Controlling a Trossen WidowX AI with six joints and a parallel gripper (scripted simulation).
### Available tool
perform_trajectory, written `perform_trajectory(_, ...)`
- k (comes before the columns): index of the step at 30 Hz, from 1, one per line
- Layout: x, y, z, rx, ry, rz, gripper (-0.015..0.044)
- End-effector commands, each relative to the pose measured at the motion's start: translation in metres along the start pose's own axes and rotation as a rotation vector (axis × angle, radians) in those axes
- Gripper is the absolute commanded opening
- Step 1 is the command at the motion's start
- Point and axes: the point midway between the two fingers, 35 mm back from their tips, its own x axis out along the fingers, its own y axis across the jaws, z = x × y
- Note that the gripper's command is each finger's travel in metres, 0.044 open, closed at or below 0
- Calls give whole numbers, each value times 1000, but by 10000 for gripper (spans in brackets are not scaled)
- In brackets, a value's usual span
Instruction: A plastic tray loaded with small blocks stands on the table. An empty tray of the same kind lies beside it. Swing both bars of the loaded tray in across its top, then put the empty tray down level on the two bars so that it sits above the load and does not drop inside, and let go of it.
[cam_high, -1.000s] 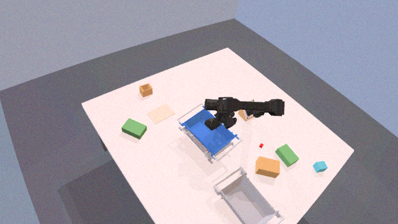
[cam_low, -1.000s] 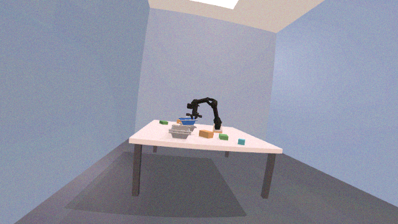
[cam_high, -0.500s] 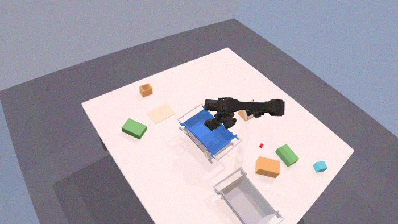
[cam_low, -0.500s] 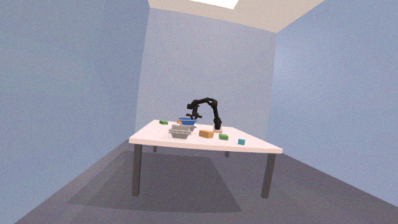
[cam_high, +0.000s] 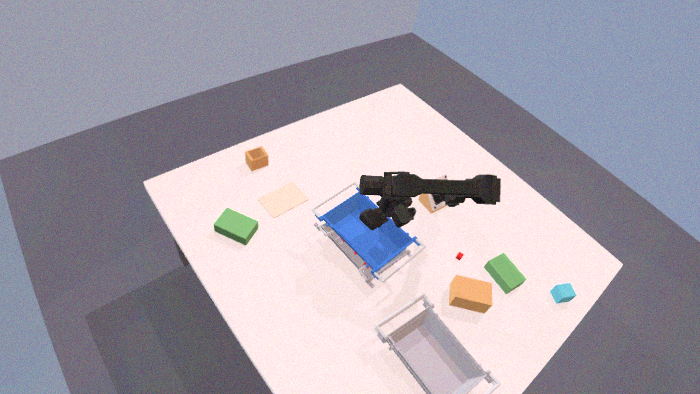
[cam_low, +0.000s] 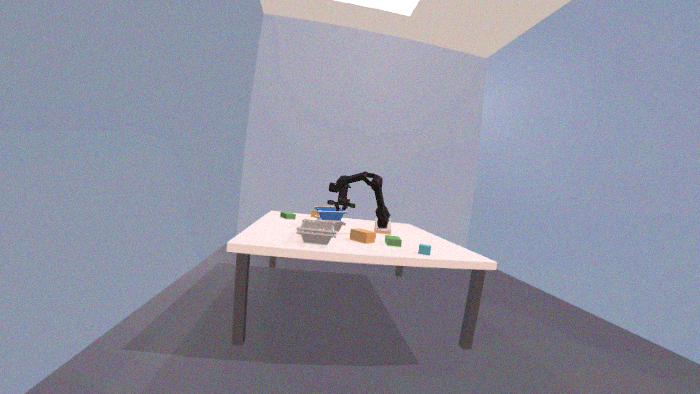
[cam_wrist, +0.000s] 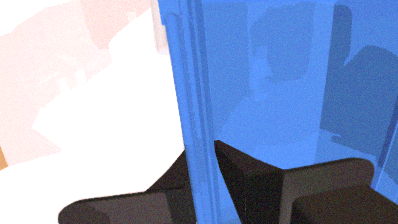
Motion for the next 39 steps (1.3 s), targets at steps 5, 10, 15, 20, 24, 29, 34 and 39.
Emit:
perform_trajectory(5,6,7,0,21,2,37,0)
perform_trajectory(10,6,7,0,21,2,37,0)
perform_trajectory(15,6,7,0,21,2,37,0)
perform_trajectory(20,6,7,0,21,2,37,0)
perform_trajectory(24,6,7,0,21,2,37,0)
perform_trajectory(29,6,7,0,21,2,37,0)
perform_trajectory(34,6,7,0,21,2,37,0)
perform_trajectory(39,5,5,0,15,1,26,0)
